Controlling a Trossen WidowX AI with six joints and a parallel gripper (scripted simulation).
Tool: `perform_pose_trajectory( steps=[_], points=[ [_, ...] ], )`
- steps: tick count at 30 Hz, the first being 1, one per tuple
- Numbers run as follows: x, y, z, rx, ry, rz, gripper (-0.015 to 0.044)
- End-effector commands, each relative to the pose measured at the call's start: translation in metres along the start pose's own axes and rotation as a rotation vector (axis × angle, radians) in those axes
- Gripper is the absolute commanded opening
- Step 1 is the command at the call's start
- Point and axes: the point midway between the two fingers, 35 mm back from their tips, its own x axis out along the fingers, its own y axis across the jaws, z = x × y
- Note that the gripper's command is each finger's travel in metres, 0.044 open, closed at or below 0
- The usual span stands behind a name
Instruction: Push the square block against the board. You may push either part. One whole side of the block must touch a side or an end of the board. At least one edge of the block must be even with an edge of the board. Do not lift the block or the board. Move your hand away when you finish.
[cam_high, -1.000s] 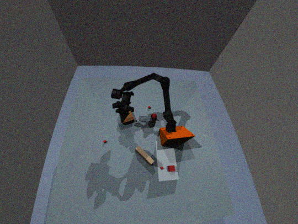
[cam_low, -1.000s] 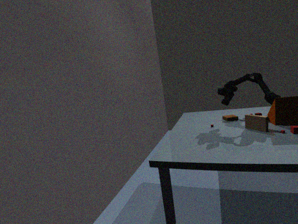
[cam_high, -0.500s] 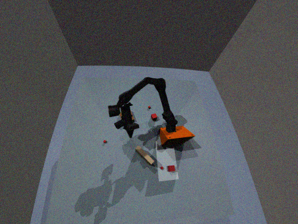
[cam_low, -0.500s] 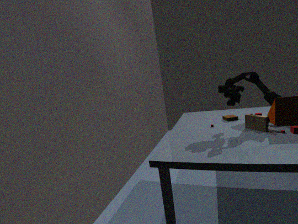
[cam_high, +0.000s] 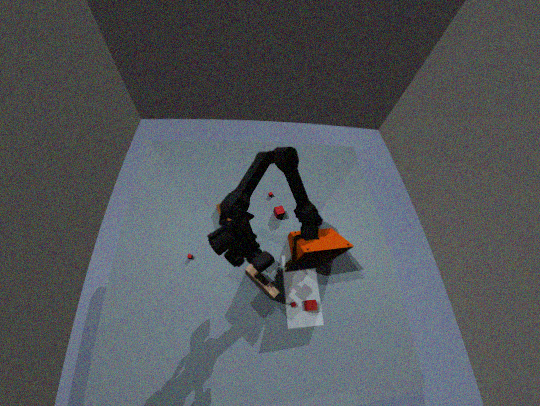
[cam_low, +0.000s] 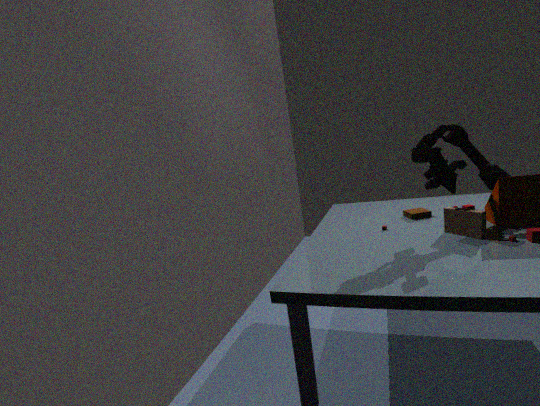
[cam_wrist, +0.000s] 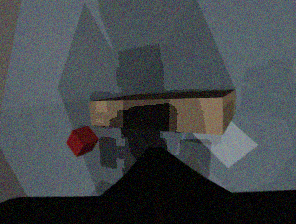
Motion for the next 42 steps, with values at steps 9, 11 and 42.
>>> perform_pose_trajectory(
  steps=[9,11,42],
  points=[
    [0.034,0.030,-0.023,-0.063,0.102,-0.320,0.0000],
    [0.038,0.033,-0.026,-0.073,0.107,-0.378,0.0000],
    [0.092,0.017,-0.024,-0.106,0.098,-0.569,0.0000]
  ],
)
